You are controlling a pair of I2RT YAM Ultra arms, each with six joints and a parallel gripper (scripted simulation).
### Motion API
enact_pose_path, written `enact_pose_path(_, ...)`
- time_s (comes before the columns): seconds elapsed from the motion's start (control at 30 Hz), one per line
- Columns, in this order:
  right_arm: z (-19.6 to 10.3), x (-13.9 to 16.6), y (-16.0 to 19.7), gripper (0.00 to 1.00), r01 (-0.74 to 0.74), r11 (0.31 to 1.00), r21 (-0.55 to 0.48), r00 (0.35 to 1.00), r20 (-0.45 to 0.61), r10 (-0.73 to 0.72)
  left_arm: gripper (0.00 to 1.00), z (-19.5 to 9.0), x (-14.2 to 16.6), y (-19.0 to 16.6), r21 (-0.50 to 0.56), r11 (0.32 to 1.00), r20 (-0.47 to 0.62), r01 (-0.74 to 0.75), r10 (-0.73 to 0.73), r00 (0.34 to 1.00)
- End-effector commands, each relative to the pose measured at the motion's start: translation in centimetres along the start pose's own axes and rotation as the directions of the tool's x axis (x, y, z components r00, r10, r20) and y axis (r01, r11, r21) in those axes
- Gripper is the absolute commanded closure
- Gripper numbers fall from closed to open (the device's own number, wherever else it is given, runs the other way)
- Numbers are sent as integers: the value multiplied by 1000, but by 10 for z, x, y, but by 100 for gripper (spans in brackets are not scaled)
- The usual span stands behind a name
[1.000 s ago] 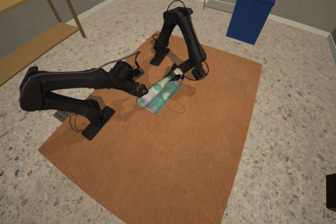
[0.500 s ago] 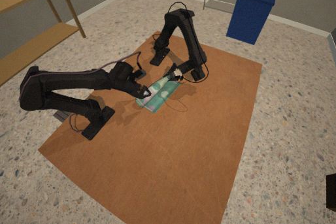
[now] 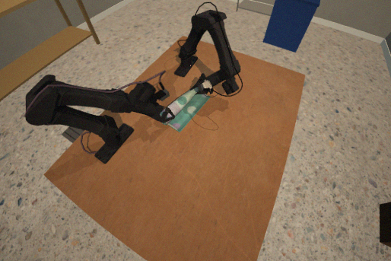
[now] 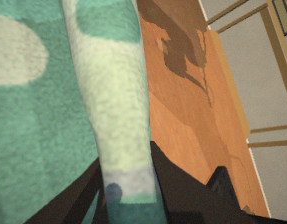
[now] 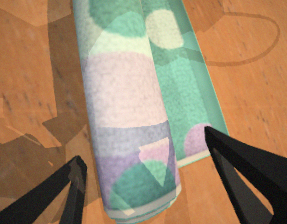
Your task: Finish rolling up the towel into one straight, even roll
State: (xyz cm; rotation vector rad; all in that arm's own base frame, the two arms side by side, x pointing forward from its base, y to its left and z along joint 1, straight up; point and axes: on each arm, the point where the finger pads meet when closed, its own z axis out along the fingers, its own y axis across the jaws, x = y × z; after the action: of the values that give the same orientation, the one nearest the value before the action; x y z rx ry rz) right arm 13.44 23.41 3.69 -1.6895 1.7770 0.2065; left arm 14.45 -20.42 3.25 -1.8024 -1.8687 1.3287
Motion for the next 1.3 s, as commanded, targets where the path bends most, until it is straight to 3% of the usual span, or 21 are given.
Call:
enact_pose_path(0.0, 13, -8, -1, 2, -2, 1000, 24, 998, 63, 0, 71, -3, -1, 5, -8, 1000, 13, -8, 8, 1000)
enact_pose_path(0.3, 18, -17, -2, 2, -2, 1000, 24, 998, 63, 0, 71, -3, -1, 5, -8, 1000, 13, -8, 8, 1000)
enact_pose_path(0.67, 18, -17, -2, 49, -2, 1000, 24, 998, 63, 0, 71, -3, -1, 5, -8, 1000, 13, -8, 8, 1000)
enact_pose_path(1.27, 18, -17, -2, 64, -2, 1000, 24, 998, 63, 0, 71, -3, -1, 5, -8, 1000, 13, -8, 8, 1000)
